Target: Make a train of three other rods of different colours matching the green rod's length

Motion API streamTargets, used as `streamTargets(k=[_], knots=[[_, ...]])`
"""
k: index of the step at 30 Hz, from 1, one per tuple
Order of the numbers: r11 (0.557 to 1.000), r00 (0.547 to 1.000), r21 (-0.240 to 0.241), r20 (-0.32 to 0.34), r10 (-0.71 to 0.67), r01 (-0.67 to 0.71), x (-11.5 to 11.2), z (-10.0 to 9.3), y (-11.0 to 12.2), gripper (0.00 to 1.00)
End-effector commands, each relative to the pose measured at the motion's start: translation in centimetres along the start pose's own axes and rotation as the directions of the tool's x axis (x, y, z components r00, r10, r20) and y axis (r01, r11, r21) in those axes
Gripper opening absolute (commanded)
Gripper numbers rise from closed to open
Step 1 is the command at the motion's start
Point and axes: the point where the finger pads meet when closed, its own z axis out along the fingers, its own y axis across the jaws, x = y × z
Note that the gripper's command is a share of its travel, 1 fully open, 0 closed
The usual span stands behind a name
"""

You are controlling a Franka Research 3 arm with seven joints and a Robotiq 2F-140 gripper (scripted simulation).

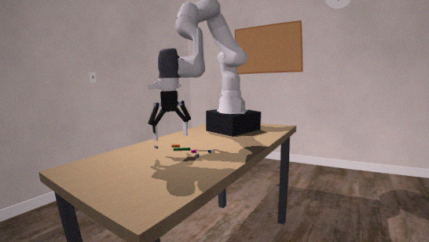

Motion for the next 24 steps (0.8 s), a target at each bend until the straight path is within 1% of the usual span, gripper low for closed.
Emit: streamTargets(k=[1, 11, 24], knots=[[0.986, 0.986, -0.009, 0.009, -0.166, 0.166, 0.32, 0.02, -0.10, 1.00], [0.942, 0.942, -0.006, 0.011, -0.334, 0.334, 1.10, 0.01, -0.43, 1.00], [0.942, 0.942, -0.006, 0.011, -0.335, 0.336, 1.11, 0.01, -0.43, 1.00]])
